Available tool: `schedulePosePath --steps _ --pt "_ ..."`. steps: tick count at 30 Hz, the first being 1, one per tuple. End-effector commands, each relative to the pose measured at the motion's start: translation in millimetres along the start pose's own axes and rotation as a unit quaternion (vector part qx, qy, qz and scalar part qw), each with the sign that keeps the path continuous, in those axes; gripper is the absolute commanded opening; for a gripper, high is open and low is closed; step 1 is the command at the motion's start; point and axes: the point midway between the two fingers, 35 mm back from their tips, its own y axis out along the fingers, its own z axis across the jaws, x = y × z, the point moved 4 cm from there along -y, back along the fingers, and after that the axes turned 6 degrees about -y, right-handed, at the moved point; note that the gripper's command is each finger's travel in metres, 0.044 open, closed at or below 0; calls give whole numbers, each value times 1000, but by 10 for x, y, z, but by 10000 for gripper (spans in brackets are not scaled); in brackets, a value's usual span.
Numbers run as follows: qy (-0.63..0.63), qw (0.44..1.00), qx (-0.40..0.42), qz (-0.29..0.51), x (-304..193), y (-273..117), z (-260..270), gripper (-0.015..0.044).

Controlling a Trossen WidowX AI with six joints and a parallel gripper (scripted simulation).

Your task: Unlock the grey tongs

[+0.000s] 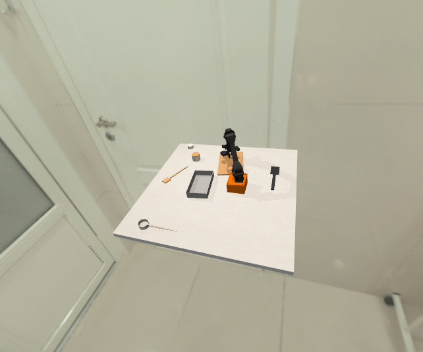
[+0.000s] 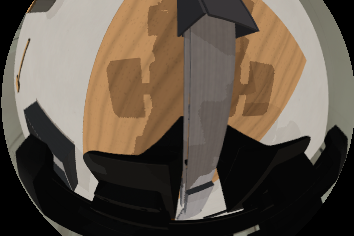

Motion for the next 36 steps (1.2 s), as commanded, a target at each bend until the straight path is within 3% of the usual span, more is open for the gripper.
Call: schedulePosePath --steps 1,19,25,36 --pt "0 1000 0 0 1 -2 -1 -45" --pt "0 1000 0 0 1 -2 -1 428" --pt "0 1000 0 0 53 -85 146 440" --pt "3 1000 5 -1 169 -827 1497 440"
